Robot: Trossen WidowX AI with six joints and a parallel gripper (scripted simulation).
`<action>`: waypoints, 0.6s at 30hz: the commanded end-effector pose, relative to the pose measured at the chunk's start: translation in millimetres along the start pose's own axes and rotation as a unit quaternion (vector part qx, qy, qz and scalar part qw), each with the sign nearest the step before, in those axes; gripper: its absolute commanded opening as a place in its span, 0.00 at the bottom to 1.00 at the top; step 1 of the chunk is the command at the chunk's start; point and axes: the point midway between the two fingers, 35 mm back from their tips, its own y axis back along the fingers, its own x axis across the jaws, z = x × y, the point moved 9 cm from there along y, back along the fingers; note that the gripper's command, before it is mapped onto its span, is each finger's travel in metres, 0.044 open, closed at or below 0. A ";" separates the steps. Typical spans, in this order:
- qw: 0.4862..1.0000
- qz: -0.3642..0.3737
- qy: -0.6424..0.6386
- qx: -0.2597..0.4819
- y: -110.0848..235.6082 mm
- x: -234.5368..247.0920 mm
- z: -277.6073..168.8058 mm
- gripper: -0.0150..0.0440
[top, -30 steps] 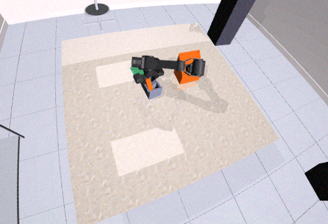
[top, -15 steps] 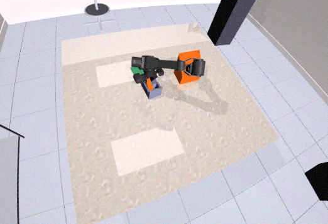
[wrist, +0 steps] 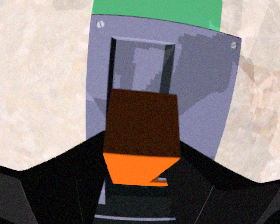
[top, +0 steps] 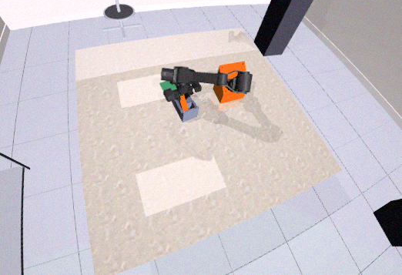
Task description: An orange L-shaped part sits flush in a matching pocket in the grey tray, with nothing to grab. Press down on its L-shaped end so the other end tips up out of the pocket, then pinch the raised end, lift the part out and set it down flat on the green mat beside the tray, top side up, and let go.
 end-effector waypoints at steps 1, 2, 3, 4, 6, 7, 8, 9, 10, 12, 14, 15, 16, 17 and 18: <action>1.000 0.003 0.002 -0.001 7.3 1.2 -0.3 0.25; 1.000 0.003 0.002 -0.001 8.8 1.1 -0.3 0.25; 1.000 0.003 0.002 -0.001 10.3 1.1 -0.3 0.25; 1.000 0.003 0.002 -0.001 11.8 1.1 -0.3 0.25; 1.000 0.003 0.001 -0.001 14.8 1.0 -0.2 0.25; 1.000 0.003 0.001 -0.001 16.2 1.0 -0.2 0.25; 1.000 0.003 0.001 -0.001 17.7 1.0 -0.2 0.25; 1.000 0.003 0.001 -0.001 19.2 1.0 -0.2 0.25; 1.000 0.003 0.001 -0.001 20.7 0.9 -0.2 0.25; 1.000 0.003 0.001 -0.001 23.8 0.9 -0.2 0.25; 1.000 0.003 0.001 -0.001 27.0 0.9 -0.2 0.25; 1.000 0.003 0.001 -0.001 28.6 0.8 -0.1 0.25; 1.000 0.003 0.001 -0.001 30.1 0.8 -0.1 0.25; 1.000 0.003 0.001 -0.001 31.6 0.8 -0.1 0.25; 1.000 0.003 0.001 -0.001 33.1 0.8 -0.1 0.25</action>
